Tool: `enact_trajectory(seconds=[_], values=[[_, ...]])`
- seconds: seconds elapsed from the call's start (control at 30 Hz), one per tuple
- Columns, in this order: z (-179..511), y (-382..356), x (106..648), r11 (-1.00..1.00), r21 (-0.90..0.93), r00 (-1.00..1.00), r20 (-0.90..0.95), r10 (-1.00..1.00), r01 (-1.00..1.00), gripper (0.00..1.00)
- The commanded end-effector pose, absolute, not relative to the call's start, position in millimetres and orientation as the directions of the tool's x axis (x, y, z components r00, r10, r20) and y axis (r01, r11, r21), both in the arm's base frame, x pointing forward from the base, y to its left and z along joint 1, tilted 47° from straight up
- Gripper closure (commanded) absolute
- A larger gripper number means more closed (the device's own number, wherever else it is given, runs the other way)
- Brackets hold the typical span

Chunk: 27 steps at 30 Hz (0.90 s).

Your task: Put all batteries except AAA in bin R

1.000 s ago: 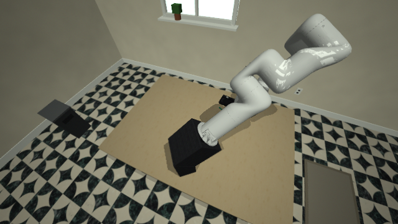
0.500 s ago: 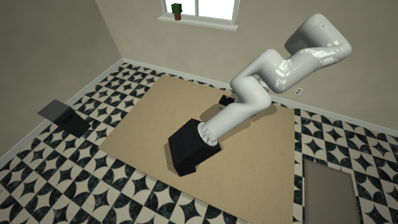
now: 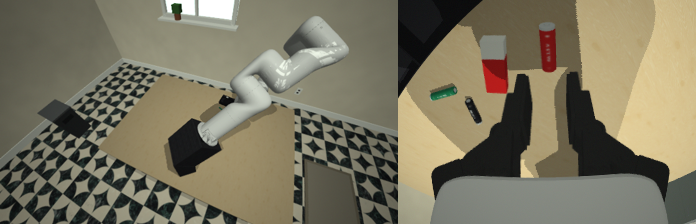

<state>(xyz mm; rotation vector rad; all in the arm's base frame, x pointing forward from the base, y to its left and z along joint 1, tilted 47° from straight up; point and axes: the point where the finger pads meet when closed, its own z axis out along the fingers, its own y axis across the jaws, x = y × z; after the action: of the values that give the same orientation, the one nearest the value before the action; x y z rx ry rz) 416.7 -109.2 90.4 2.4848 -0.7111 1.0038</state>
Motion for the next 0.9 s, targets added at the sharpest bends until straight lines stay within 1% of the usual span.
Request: enact_trajectory(seconds=[0.0, 0.3, 0.87], values=[[79, -117, 426, -0.806, 0.143, 0.619, 0.721, -0.313, -0.574, 0.72], [56, -134, 445, -0.806, 0.143, 0.619, 0.721, -0.313, -0.574, 0.72], [48, -141, 451, -0.806, 0.143, 0.619, 0.721, -0.313, -0.574, 0.72]])
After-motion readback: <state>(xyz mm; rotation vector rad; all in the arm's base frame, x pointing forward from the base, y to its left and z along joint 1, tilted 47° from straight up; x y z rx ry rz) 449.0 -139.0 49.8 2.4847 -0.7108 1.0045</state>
